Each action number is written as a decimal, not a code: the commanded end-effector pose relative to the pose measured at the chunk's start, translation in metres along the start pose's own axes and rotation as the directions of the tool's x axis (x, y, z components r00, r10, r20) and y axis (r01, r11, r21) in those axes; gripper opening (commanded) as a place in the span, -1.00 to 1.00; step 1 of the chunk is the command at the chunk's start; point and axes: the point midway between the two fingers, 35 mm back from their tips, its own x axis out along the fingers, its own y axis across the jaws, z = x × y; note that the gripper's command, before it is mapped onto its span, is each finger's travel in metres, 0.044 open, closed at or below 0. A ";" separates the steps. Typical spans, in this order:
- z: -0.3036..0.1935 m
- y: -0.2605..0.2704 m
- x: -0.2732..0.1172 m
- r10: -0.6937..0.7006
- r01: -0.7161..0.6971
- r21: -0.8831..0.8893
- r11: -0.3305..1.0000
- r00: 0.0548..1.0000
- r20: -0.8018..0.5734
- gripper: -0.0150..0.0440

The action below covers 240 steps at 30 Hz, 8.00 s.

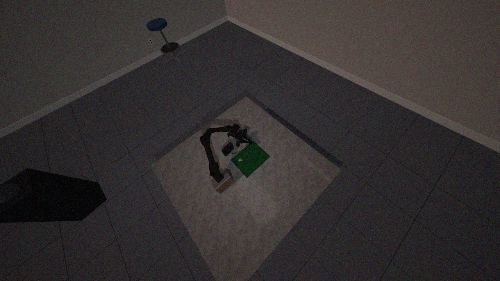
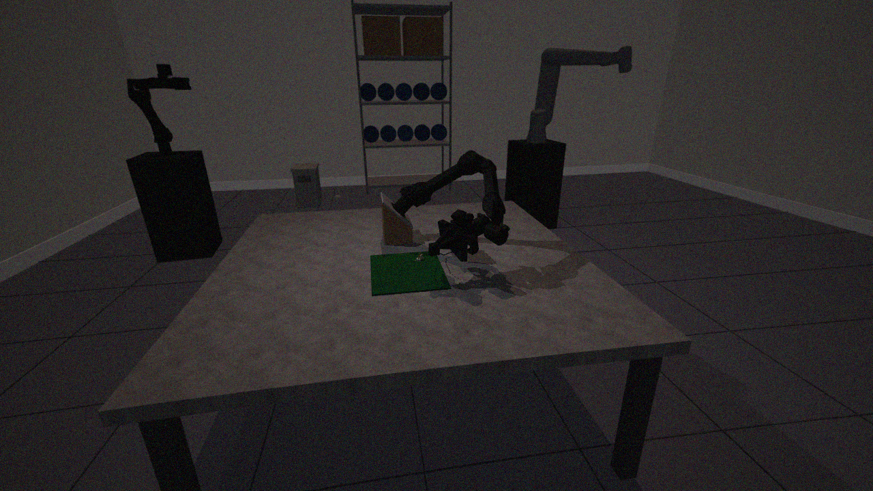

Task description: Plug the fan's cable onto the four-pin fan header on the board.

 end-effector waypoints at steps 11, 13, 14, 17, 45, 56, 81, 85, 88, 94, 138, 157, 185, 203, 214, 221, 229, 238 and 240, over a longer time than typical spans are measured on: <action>0.005 0.000 -0.002 0.004 -0.004 0.002 1.000 1.000 0.005 -0.49; 0.005 0.000 -0.002 0.004 -0.004 0.002 1.000 1.000 0.005 -0.49; 0.005 0.000 -0.002 0.004 -0.004 0.002 1.000 1.000 0.005 -0.49; 0.008 0.000 -0.003 0.006 -0.006 0.007 1.000 1.000 0.007 -0.49; -0.008 0.002 -0.005 0.010 -0.010 0.013 1.000 1.000 0.007 -0.49; -0.018 0.002 -0.004 0.010 -0.010 0.014 1.000 1.000 0.006 -0.49; -0.040 0.002 0.000 0.009 -0.009 0.014 1.000 1.000 0.005 -0.49; -0.044 0.002 0.001 0.009 -0.009 0.014 1.000 1.000 0.005 -0.49; -0.046 0.002 0.002 0.009 -0.009 0.014 1.000 1.000 0.005 -0.49; -0.052 0.002 0.003 0.009 -0.009 0.014 1.000 1.000 0.005 -0.49; -0.085 0.001 0.010 0.003 -0.003 0.004 1.000 1.000 -0.002 -0.49; -0.085 0.001 0.010 0.003 -0.003 0.004 1.000 1.000 -0.002 -0.49; -0.086 0.001 0.009 0.004 -0.004 0.005 1.000 1.000 -0.003 -0.05; -0.086 0.001 0.009 0.004 -0.004 0.005 1.000 1.000 -0.003 -0.02; -0.083 0.002 0.002 0.004 -0.004 0.005 1.000 1.000 -0.003 -0.02; -0.076 0.004 -0.019 0.004 -0.004 0.005 1.000 1.000 -0.004 -0.02; -0.066 0.005 -0.043 0.004 -0.004 0.006 1.000 1.000 -0.005 -0.02; -0.055 0.003 -0.069 0.005 -0.005 0.006 1.000 1.000 -0.006 -0.02; -0.052 0.003 -0.075 0.005 -0.005 0.006 1.000 1.000 -0.006 -0.02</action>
